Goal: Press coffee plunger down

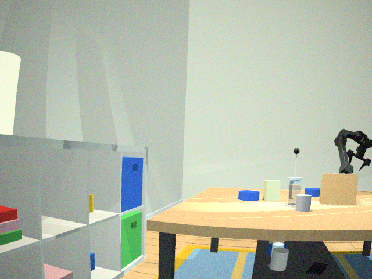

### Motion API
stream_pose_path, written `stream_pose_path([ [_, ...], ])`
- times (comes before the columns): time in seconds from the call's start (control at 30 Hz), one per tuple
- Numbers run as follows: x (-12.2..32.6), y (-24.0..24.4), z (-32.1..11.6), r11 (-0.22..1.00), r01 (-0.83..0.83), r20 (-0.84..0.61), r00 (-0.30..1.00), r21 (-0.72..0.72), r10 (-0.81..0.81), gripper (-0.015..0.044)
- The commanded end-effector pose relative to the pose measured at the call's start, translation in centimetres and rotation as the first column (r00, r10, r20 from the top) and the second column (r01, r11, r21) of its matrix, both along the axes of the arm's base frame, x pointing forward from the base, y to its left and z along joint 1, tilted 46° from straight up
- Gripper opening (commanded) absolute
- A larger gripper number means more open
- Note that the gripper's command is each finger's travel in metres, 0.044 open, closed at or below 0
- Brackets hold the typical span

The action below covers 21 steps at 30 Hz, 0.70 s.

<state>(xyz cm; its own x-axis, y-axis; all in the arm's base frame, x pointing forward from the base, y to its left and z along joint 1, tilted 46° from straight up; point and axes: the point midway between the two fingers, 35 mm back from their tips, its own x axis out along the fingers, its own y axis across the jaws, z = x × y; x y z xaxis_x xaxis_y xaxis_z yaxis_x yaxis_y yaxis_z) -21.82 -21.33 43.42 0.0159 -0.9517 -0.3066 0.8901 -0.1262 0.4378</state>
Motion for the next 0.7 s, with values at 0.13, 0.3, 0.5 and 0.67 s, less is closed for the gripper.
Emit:
stream_pose_path([
  [0.13, 1.5, -2.2, -1.1, 0.997, -0.059, 0.017, 0.998, 0.045, 0.058, 0.0440],
  [0.3, 5.8, -5.8, -2.6, 0.975, -0.205, 0.016, 0.979, 0.091, 0.204, 0.0440],
  [0.5, 11.3, -9.7, -5.0, 0.912, -0.368, -0.032, 0.925, 0.181, 0.379, 0.0440],
  [0.67, 16.9, -11.4, -6.5, 0.835, -0.499, -0.069, 0.848, 0.231, 0.526, 0.0440],
])
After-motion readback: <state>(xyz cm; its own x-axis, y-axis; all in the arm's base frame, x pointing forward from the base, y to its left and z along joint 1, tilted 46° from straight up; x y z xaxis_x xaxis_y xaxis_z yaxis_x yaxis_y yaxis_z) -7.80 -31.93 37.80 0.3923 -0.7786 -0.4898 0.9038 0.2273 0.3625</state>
